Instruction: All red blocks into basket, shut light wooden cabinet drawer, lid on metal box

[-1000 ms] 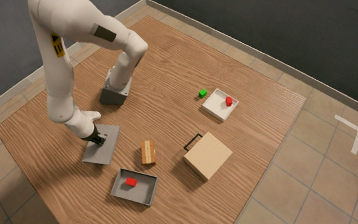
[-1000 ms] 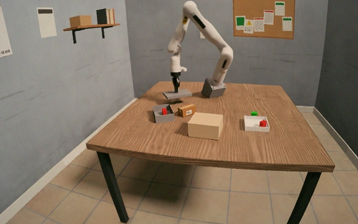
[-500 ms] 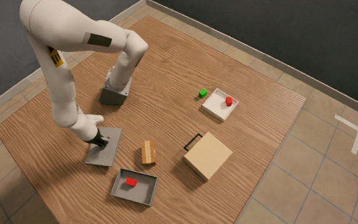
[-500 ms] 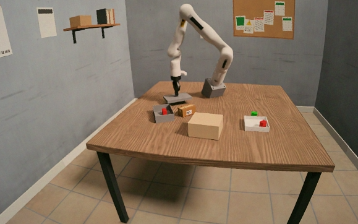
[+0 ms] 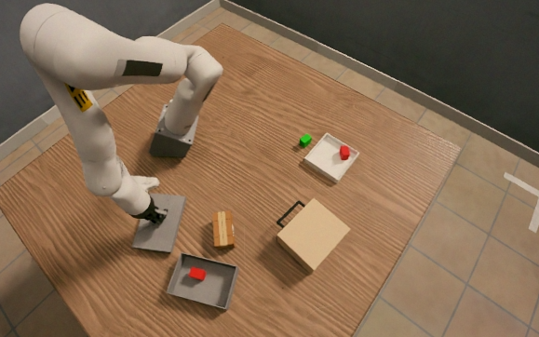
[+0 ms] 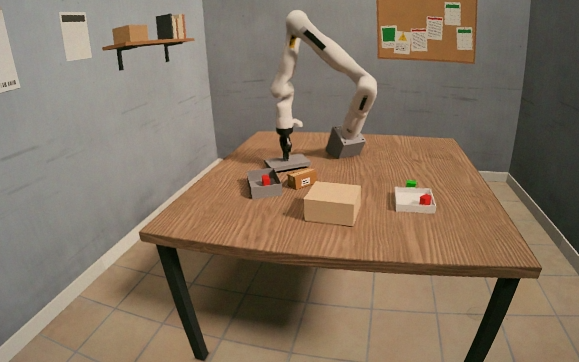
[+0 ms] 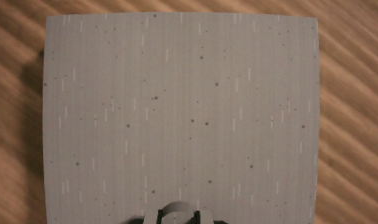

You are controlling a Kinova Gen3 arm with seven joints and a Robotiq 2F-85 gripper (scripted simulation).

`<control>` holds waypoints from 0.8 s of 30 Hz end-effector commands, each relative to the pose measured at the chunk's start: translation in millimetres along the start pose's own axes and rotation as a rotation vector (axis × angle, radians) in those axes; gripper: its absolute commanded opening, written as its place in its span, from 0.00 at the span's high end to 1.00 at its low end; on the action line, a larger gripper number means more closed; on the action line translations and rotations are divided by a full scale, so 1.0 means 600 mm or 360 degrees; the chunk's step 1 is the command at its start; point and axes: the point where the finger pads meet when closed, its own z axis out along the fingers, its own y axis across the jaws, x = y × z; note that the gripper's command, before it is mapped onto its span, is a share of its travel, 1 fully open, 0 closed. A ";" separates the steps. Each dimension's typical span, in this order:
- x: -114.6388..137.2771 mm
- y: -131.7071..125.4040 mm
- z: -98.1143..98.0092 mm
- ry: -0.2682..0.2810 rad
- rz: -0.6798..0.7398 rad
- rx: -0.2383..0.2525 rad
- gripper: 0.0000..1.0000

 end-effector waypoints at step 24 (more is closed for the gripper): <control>0.002 -0.003 0.027 -0.0002 0.0008 -0.0002 0.90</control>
